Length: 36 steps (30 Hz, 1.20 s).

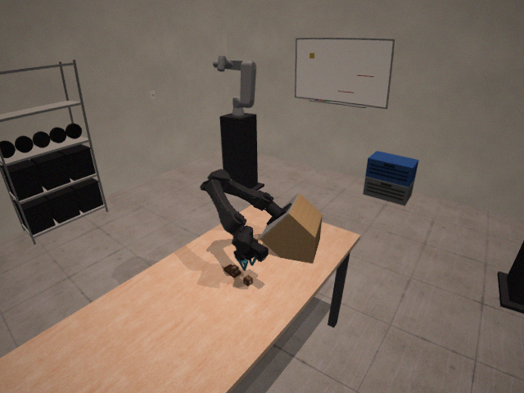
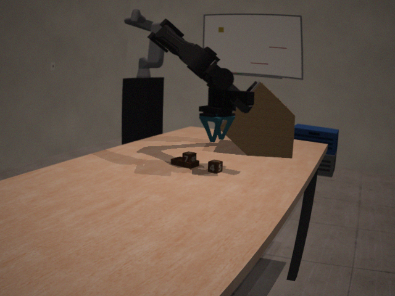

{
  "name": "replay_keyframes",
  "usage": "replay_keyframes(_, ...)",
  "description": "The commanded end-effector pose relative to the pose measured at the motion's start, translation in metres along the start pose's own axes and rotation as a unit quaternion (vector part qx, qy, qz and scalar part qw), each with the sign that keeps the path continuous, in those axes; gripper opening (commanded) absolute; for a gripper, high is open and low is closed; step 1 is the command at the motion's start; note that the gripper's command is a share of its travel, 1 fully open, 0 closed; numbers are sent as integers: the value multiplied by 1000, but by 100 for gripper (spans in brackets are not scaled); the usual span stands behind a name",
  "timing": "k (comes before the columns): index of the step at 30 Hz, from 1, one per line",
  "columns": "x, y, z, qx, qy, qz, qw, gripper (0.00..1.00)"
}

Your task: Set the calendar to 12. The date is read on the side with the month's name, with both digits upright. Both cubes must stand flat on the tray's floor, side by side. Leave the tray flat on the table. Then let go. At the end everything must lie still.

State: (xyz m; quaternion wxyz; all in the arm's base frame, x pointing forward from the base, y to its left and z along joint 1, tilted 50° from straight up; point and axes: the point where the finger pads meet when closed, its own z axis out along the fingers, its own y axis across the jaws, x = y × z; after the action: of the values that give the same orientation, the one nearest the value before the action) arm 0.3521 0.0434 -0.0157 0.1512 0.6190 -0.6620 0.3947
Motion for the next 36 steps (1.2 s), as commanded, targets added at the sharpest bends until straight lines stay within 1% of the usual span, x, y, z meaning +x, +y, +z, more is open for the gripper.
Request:
replay_keyframes(1,-1,-4,-9,13,-11,3,1000,47)
replay_keyframes(11,-1,1,-3,9,-7,-3,1000,47)
replay_keyframes(18,-4,6,10,1,-1,-12,1000,47)
replay_keyframes(22,-2,4,11,3,-3,-8,1000,47)
replay_keyframes(23,-4,-5,6,13,-9,0,1000,47)
replay_keyframes(24,-4,3,12,6,-4,-9,1000,47)
replay_keyframes(26,-1,7,23,-5,1,-10,1000,47)
replay_keyframes(27,-1,7,25,-5,2,-10,1000,47)
replay_keyframes(30,-4,4,22,5,-5,-11,1000,47)
replay_keyframes(33,-1,6,33,-3,-1,-9,1000,47)
replay_keyframes(35,0,3,34,1,-3,-4,1000,47)
replay_keyframes(36,-3,5,34,2,-3,-9,1000,47)
